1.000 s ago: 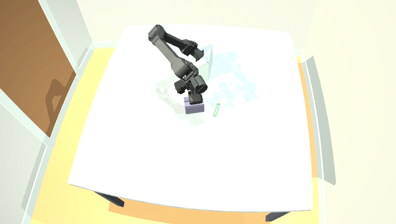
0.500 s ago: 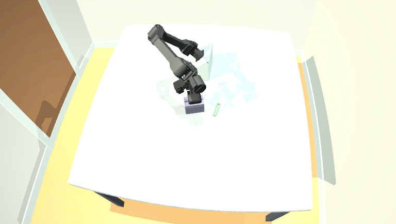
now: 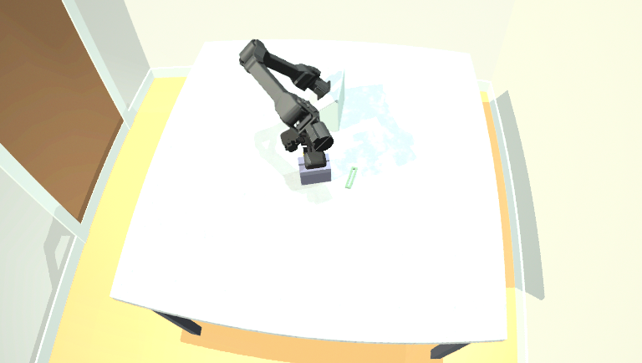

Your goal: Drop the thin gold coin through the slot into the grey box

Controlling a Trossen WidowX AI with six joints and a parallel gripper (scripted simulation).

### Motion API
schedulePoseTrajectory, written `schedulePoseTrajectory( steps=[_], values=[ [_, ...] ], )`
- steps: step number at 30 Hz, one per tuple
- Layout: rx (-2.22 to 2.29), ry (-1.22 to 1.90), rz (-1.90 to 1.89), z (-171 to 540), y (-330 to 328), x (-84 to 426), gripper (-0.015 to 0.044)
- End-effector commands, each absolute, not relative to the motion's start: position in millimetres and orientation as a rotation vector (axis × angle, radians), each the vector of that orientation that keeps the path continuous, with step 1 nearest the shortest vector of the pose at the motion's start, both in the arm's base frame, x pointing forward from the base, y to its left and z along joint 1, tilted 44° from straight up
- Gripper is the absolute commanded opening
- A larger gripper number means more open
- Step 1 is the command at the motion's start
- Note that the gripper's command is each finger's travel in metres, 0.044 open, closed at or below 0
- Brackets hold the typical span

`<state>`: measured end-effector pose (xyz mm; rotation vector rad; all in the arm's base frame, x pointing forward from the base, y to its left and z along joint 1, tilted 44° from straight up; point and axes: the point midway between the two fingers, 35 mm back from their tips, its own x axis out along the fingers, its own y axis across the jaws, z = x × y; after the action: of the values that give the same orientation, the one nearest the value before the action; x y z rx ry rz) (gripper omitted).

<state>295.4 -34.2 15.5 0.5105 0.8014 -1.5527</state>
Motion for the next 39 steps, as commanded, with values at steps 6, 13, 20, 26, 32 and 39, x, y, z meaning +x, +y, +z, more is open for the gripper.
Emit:
schedulePoseTrajectory(
  steps=[6,13,20,26,32,39],
  values=[
    [0.506,0.804,-1.551,11.5,-38.5,294.8,0.0000],
    [0.506,0.804,-1.551,9.0,-41.3,294.0,0.0000],
    [0.506,0.804,-1.551,6.2,-43.6,293.3,0.0000],
    [0.506,0.804,-1.551,3.9,-45.9,292.9,0.0000],
    [0.506,0.804,-1.551,1.7,-48.1,292.6,0.0000],
    [0.512,0.804,-1.552,3.2,-46.4,293.0,0.0161]
  ],
)
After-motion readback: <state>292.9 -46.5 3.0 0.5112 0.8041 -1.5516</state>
